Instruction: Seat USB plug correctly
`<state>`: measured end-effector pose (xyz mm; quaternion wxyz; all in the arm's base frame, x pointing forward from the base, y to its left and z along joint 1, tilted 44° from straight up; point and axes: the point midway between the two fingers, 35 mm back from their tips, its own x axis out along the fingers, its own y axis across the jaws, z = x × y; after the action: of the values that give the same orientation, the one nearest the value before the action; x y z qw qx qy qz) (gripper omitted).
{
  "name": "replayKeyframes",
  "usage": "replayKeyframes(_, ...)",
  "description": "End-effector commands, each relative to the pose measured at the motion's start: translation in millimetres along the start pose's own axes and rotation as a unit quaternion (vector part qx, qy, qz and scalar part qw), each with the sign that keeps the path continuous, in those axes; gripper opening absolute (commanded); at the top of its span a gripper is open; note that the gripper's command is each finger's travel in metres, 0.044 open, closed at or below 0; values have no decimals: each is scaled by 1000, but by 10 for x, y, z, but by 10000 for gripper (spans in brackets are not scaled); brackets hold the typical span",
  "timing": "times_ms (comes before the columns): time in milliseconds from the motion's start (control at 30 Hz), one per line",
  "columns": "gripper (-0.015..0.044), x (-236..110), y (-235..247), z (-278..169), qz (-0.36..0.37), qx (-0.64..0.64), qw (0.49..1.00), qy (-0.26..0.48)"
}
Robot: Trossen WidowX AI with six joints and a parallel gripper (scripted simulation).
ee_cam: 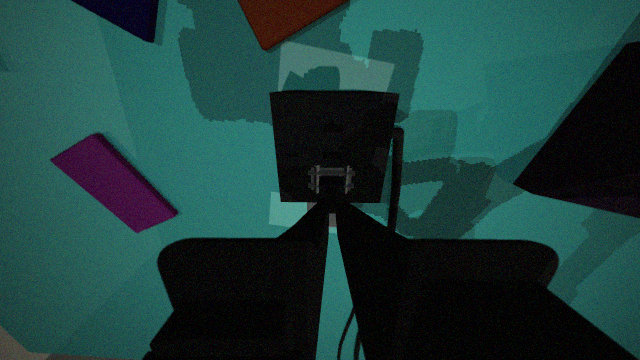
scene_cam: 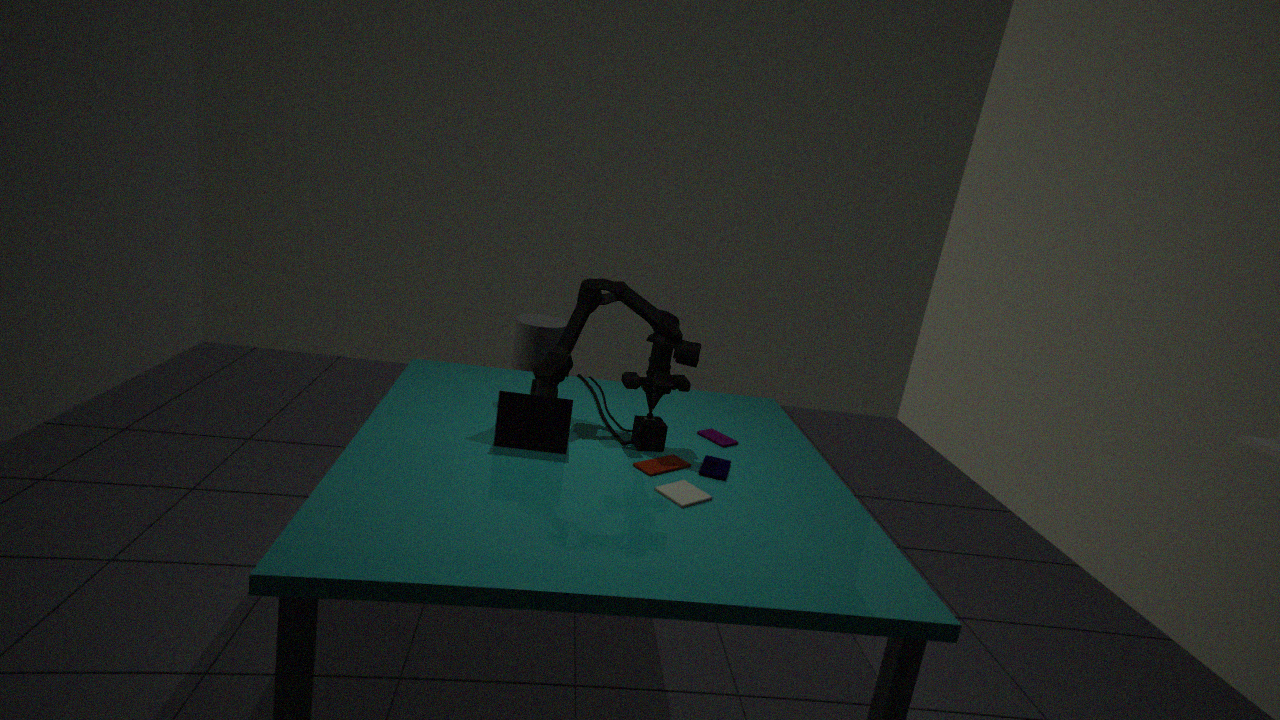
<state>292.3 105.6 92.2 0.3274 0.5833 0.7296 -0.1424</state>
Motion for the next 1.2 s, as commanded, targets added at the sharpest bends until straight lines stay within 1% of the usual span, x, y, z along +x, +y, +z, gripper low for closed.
replayKeyframes(0,0,30,-4,-9,-3,0,1000,2)
replayKeyframes(500,0,30,-4,-9,-3,0,1000,2)
replayKeyframes(600,79,-1,1,0,1,0,1000,0)
replayKeyframes(633,95,-1,1,0,1,0,1000,0)
replayKeyframes(1167,95,-1,1,0,1,0,1000,0)
